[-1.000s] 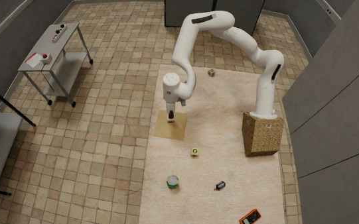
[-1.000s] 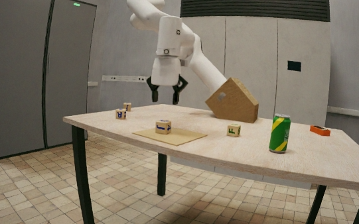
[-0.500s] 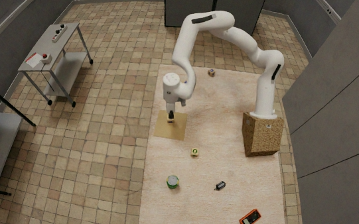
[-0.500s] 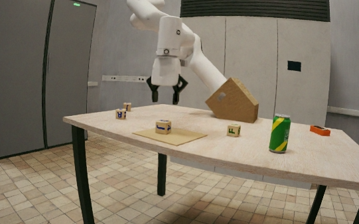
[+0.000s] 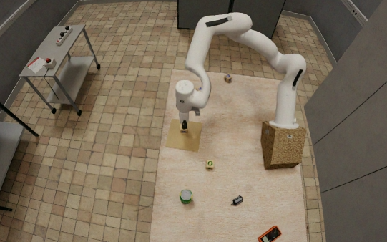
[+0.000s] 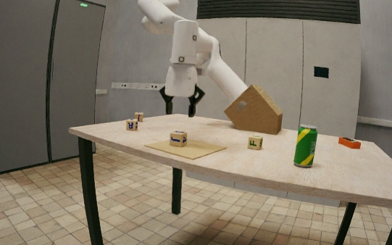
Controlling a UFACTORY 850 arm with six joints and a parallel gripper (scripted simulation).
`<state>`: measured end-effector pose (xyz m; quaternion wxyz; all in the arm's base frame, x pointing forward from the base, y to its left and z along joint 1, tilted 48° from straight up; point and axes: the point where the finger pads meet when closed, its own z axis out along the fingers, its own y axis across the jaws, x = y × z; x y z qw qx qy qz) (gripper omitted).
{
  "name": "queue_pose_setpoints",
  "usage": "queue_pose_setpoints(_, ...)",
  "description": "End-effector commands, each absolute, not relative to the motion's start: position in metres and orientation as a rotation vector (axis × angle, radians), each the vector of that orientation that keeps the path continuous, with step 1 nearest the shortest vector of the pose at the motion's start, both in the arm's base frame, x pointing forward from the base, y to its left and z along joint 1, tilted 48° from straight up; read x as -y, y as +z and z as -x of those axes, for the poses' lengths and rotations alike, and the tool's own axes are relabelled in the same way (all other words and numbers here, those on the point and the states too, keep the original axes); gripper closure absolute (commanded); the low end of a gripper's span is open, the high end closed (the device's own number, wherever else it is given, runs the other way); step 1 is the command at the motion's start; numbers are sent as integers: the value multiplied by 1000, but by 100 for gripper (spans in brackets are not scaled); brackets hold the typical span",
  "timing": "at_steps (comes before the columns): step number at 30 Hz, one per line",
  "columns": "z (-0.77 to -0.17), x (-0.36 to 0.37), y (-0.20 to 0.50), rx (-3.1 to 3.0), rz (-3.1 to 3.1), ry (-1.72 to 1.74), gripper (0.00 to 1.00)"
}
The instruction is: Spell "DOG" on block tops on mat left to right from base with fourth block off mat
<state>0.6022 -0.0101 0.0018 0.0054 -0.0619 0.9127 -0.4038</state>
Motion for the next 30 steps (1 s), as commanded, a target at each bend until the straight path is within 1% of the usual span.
queue_pose_setpoints(1,-603,12,0,-2856,194,-1263,13)
queue_pose_setpoints(30,-606,39,-25,-2856,194,-1263,13)
